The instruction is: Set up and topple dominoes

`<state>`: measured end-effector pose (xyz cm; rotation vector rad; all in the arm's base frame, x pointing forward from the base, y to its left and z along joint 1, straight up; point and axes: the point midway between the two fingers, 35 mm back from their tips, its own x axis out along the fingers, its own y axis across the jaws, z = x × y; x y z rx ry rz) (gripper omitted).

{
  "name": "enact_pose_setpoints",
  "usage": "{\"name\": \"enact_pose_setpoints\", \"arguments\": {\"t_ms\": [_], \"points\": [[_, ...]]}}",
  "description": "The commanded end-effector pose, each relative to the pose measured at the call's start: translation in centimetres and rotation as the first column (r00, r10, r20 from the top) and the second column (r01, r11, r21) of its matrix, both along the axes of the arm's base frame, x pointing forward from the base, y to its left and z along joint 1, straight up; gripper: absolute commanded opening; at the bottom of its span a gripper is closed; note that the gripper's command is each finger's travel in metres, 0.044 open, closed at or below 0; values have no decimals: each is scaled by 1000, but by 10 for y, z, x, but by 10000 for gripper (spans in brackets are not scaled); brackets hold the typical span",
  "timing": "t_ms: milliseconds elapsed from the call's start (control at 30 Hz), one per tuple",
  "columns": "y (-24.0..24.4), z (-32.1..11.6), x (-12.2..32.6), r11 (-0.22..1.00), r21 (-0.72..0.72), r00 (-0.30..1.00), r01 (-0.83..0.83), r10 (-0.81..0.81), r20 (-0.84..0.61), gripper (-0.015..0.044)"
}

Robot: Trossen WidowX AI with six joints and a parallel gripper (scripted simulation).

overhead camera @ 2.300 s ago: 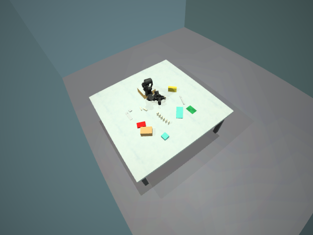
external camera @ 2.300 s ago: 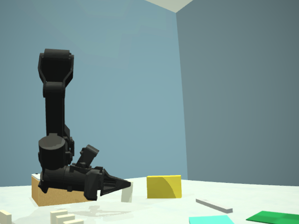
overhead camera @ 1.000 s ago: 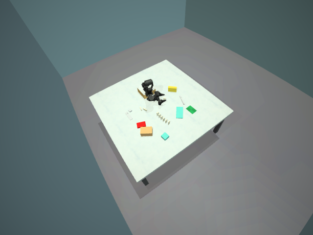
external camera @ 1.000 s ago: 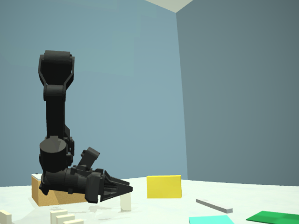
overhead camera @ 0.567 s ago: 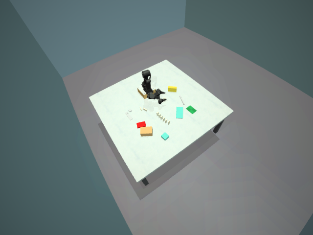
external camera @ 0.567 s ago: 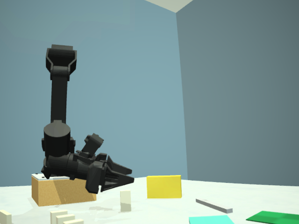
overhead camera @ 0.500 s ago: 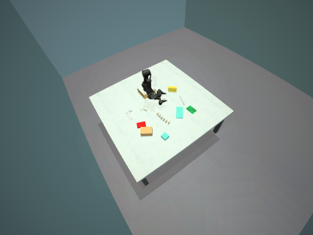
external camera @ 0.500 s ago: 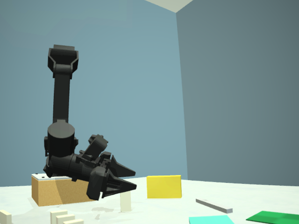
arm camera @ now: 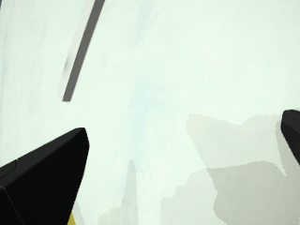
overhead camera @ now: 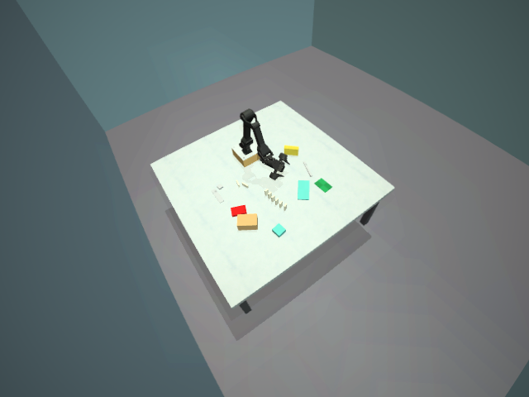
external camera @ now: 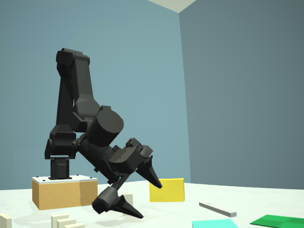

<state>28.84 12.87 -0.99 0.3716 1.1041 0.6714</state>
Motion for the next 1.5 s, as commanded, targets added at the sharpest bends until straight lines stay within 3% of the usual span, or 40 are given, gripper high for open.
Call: {"name": "enact_pose_setpoints", "arguments": {"t_ms": [0, 300, 733, 1033, 1467], "points": [[6, 45, -19, 858, -427, 856, 286, -429, -289, 440], [-6, 77, -54, 697, -640, 755, 323, -598, -271, 440], [-7, 79, -56, 688, -649, 750, 325, -605, -266, 440], [-6, 15, -54, 688, -649, 750, 324, -605, -266, 440], [-7, -1, -54, 688, -649, 750, 324, -605, -266, 440]]}}
